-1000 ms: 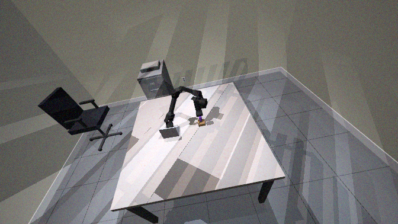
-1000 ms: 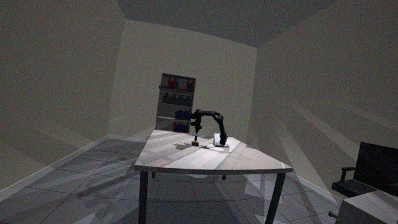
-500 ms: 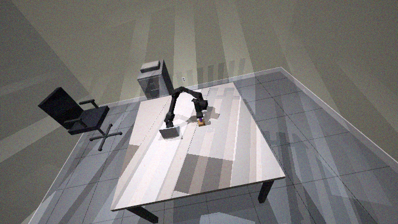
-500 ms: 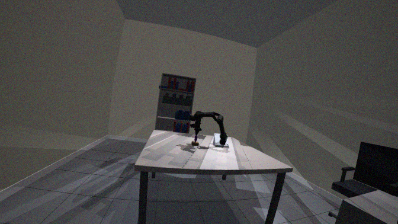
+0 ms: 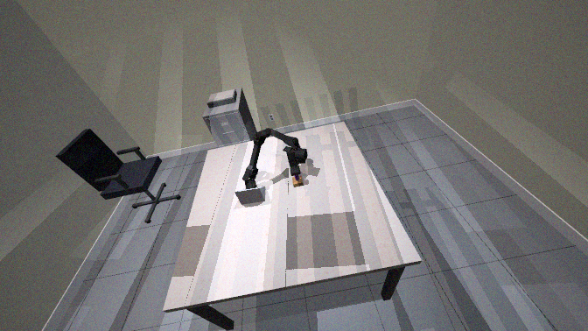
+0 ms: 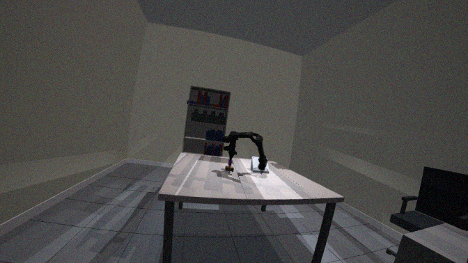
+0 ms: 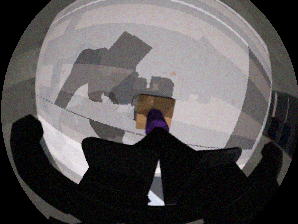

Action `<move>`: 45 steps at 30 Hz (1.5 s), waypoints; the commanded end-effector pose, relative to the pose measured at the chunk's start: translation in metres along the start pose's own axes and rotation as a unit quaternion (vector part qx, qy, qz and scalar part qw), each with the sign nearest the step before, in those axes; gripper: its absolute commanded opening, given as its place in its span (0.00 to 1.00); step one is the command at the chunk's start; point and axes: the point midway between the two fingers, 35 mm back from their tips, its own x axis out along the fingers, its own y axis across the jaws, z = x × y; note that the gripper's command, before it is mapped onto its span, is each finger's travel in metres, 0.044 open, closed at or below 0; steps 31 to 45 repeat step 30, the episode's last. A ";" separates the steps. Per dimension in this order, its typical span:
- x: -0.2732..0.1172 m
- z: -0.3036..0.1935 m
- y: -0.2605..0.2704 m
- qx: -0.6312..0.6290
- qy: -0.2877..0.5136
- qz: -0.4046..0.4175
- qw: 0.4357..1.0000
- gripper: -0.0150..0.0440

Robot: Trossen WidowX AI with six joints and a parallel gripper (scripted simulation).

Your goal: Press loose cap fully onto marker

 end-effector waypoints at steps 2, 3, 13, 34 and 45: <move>-0.013 0.001 -0.001 0.001 -0.008 -0.004 1.000 0.25; -0.027 0.002 -0.001 0.003 -0.016 -0.009 1.000 0.25; -0.089 -0.003 0.000 0.013 -0.050 -0.031 0.998 0.30; -0.089 -0.003 0.000 0.013 -0.050 -0.031 0.998 1.00; -0.089 -0.003 0.000 0.013 -0.050 -0.031 0.998 1.00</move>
